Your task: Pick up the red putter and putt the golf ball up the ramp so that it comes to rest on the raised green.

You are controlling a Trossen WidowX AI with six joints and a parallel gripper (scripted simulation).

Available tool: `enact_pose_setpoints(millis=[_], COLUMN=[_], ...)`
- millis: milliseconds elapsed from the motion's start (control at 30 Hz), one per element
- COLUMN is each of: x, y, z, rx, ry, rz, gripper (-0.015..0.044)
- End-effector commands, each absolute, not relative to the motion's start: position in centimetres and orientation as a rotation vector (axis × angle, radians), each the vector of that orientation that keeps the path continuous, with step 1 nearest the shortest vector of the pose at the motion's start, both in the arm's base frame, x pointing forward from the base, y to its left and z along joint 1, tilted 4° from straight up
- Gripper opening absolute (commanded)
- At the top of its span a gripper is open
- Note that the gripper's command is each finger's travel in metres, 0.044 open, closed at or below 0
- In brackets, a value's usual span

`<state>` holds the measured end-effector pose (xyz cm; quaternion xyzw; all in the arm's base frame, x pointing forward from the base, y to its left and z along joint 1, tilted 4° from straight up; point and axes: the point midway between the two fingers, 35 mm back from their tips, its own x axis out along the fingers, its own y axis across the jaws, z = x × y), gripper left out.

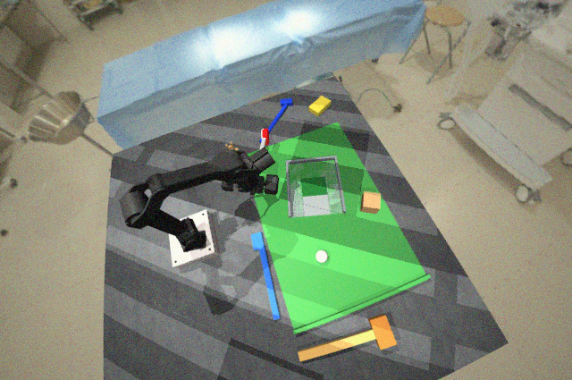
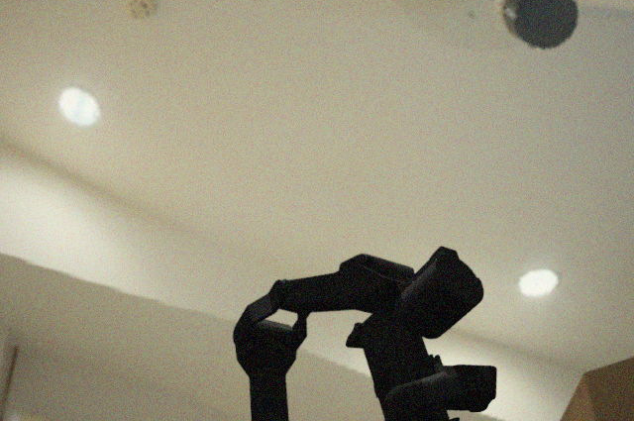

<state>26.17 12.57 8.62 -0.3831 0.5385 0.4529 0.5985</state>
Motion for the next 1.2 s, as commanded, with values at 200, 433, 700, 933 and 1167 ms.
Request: enact_pose_setpoints(millis=[200,433,700,933,1167], x=[27.7,28.0,27.8,27.0,25.8], y=[7.1,3.3,-1.0,-4.6,-8.1], z=[9.6,10.0,10.5,10.9,11.3], rx=[-0.723,-0.609,-0.476,-0.357,-0.236], ry=[1.342,1.401,1.459,1.5,1.534], rz=[0.818,0.665,0.49,0.337,0.183], gripper=[0.0,0.0,0.0,0.0,0.0])
